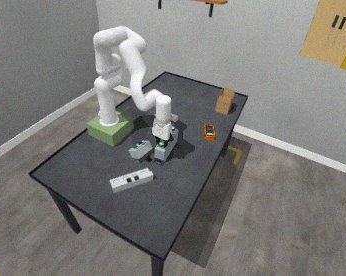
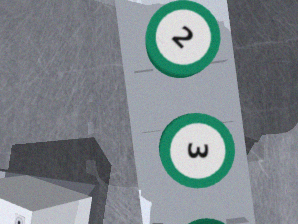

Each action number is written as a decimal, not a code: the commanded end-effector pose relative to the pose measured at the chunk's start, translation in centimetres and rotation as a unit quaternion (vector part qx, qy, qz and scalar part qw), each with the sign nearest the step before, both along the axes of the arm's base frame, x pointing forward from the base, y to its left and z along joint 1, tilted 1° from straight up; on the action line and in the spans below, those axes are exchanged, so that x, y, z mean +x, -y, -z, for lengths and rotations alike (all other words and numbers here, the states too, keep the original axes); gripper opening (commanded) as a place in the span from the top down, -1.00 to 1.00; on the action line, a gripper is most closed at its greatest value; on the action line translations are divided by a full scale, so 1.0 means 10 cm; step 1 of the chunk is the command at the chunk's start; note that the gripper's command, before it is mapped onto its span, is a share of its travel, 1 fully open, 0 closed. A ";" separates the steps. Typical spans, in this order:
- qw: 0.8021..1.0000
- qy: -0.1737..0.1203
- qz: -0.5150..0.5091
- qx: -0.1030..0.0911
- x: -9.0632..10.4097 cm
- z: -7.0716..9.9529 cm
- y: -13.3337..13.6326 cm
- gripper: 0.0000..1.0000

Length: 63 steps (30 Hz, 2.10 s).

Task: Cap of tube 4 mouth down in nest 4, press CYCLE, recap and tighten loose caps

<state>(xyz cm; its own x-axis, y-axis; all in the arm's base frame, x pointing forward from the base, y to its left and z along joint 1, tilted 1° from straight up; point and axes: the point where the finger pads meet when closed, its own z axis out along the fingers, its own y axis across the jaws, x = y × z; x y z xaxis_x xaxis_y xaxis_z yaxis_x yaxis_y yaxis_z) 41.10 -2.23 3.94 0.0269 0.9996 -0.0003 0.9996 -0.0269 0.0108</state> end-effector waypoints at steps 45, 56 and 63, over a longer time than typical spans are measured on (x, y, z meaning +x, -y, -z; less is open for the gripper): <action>0.999 0.003 0.049 0.003 0.02 -0.02 0.00 1.00; 0.988 0.003 -0.155 0.001 0.02 -0.02 0.00 1.00; 0.962 0.003 -0.272 -0.001 0.02 -0.02 0.00 1.00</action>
